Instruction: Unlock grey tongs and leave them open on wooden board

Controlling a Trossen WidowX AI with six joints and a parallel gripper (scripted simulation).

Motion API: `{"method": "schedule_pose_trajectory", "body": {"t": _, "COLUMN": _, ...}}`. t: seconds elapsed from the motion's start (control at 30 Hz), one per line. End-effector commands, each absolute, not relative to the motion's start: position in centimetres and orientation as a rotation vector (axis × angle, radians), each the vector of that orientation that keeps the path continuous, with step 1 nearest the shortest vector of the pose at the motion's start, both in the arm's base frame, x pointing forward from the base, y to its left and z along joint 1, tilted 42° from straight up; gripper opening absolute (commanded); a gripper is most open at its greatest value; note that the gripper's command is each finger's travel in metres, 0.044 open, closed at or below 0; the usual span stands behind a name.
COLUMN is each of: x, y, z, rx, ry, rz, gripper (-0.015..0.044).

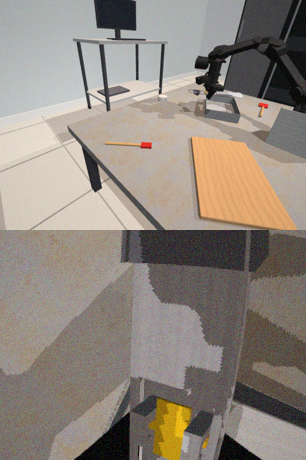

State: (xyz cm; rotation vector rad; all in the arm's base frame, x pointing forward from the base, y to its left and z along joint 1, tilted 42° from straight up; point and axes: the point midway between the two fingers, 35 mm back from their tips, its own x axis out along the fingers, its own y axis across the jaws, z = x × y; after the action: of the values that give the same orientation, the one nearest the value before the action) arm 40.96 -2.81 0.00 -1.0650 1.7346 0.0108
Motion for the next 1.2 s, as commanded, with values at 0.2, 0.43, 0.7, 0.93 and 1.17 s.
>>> {"method": "schedule_pose_trajectory", "body": {"t": 0.2, "x": 40.3, "y": 4.6, "z": -3.8, "rx": -1.233, "ry": 1.762, "rz": 0.240, "gripper": -0.0150}}
{"method": "schedule_pose_trajectory", "body": {"t": 0.43, "x": 38.8, "y": 9.5, "z": -6.4, "rx": -1.351, "ry": 1.774, "rz": 0.388, "gripper": -0.0150}}
{"method": "schedule_pose_trajectory", "body": {"t": 0.7, "x": 36.7, "y": 13.8, "z": -8.9, "rx": -1.476, "ry": 1.788, "rz": 0.524, "gripper": -0.0150}}
{"method": "schedule_pose_trajectory", "body": {"t": 0.93, "x": 35.8, "y": 15.2, "z": -9.6, "rx": -1.510, "ry": 1.781, "rz": 0.583, "gripper": -0.0150}}
{"method": "schedule_pose_trajectory", "body": {"t": 1.17, "x": 32.5, "y": 19.3, "z": -11.9, "rx": -1.609, "ry": 1.754, "rz": 0.765, "gripper": -0.0150}}
